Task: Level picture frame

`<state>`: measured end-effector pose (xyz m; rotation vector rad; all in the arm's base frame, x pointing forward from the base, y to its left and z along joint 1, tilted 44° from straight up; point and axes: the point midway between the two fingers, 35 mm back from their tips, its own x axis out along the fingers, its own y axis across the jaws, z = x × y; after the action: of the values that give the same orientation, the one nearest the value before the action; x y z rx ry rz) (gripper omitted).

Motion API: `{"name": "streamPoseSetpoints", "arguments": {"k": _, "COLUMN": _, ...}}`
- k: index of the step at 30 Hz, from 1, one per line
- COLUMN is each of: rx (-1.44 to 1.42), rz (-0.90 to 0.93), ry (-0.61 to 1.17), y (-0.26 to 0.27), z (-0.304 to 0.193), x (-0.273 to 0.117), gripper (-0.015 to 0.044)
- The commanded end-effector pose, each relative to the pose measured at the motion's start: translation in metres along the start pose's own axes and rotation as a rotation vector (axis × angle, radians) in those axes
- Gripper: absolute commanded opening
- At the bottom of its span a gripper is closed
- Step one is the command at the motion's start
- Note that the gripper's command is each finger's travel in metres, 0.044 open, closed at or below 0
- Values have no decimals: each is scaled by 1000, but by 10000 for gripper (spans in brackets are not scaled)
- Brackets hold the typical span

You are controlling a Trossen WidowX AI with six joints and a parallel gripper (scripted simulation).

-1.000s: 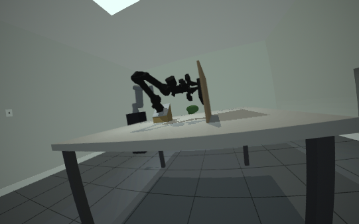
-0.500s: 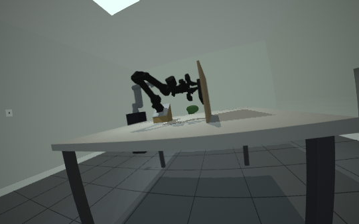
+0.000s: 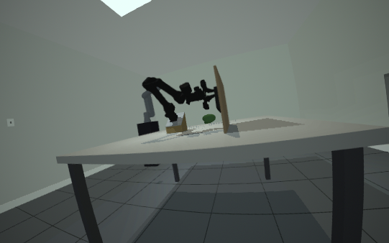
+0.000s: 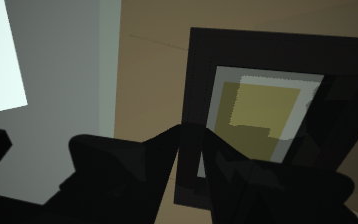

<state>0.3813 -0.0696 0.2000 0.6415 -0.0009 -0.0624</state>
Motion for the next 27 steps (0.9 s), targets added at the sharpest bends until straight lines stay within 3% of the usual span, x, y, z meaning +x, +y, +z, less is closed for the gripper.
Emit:
{"name": "streamPoseSetpoints", "arguments": {"k": 1, "rx": 25, "rz": 1, "ry": -1, "y": 0, "z": 0, "x": 0, "gripper": 0}}
{"name": "streamPoseSetpoints", "arguments": {"k": 27, "rx": 161, "rz": 1, "ry": 0, "y": -2, "z": 0, "x": 0, "gripper": 0}}
